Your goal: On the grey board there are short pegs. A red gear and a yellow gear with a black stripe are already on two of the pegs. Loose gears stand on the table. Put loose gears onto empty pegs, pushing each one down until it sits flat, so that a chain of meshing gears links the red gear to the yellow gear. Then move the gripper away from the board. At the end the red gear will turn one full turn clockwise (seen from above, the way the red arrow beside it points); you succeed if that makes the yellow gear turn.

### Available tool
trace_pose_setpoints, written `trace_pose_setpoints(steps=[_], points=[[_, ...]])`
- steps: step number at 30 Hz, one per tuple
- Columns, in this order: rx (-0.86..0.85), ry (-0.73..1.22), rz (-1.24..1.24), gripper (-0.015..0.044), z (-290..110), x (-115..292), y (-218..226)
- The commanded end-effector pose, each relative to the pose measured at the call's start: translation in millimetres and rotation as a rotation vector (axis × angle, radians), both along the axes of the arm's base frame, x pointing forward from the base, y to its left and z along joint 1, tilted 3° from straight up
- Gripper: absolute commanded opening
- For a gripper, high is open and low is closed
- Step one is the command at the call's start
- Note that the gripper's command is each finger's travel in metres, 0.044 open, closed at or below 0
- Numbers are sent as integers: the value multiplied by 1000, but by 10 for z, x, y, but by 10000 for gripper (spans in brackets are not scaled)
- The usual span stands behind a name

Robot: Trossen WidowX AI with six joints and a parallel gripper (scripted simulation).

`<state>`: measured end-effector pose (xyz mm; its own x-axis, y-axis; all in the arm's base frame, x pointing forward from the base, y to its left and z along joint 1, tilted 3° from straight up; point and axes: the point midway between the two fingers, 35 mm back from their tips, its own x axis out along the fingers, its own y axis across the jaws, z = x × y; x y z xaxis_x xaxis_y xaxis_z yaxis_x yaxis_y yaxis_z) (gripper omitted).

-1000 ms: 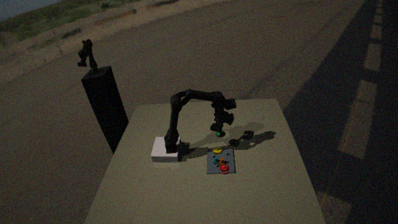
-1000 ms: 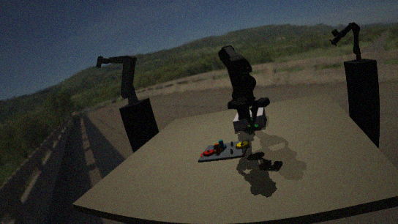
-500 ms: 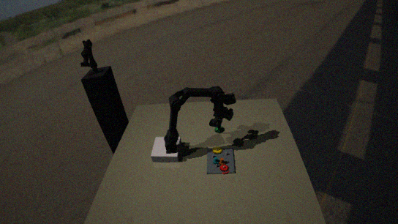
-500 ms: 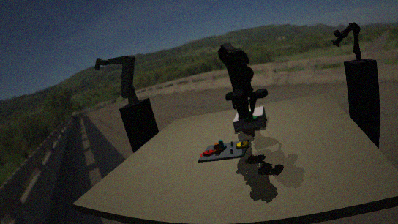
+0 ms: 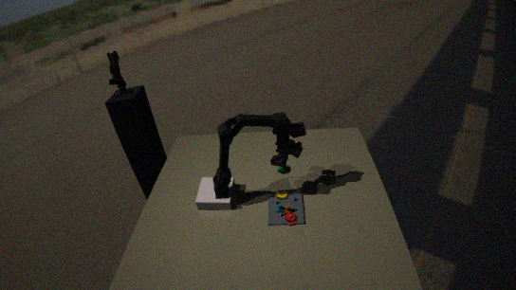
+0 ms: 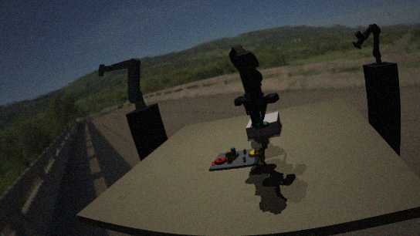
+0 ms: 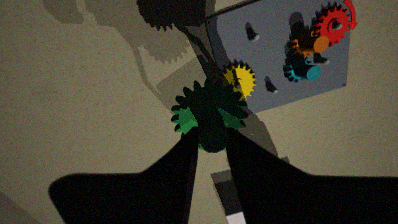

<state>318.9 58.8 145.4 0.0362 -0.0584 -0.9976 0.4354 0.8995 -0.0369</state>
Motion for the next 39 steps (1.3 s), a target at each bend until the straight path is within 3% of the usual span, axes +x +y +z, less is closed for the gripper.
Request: trace_pose_setpoints(steps=[1, 39], points=[[8, -7, 3, 0, -20, -13, -63], [3, -5, 3, 0, -455, -261, -746]])
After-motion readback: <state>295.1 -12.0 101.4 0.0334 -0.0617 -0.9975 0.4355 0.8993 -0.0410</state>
